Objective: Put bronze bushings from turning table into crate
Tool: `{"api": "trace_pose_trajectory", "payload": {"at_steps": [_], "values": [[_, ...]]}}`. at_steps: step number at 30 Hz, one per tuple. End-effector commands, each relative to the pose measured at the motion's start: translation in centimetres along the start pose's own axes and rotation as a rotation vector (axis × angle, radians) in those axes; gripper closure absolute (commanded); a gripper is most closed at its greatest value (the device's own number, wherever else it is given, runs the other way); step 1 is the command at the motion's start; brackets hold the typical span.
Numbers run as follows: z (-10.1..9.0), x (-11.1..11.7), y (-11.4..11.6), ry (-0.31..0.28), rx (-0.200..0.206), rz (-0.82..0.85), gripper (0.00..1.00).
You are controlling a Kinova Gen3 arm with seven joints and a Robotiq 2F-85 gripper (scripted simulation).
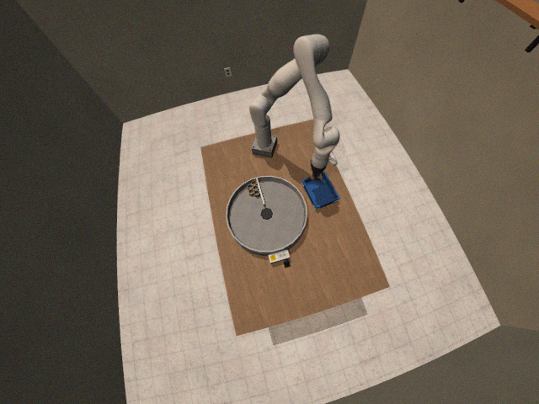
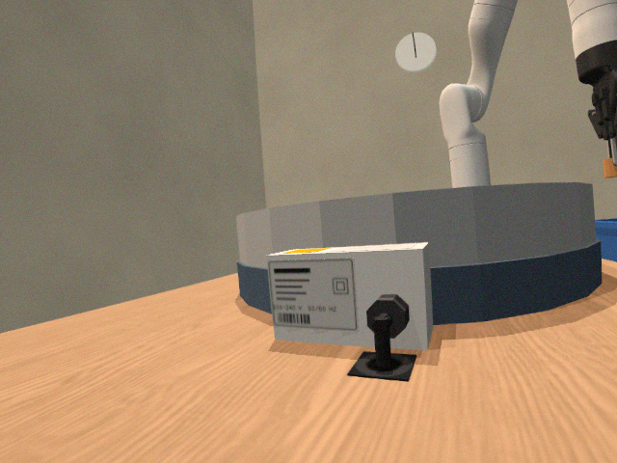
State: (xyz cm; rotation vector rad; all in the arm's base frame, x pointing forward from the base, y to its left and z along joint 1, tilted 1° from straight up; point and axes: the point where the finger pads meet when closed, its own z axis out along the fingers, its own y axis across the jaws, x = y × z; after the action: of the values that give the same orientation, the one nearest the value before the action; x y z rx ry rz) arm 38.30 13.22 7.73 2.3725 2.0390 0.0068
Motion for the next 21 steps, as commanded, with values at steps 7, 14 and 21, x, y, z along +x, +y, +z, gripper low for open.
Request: {"api": "trace_pose_trajectory", "payload": {"at_steps": [7, 14, 21], "values": [[2.4, 0.0, -0.1, 0.000, 0.001, -0.001, 1.00], [2.4, 0.0, -0.1, 0.000, 0.001, -0.001, 1.00], [4.9, 0.1, -0.1, 0.001, 0.000, -0.003, 1.00]]}}
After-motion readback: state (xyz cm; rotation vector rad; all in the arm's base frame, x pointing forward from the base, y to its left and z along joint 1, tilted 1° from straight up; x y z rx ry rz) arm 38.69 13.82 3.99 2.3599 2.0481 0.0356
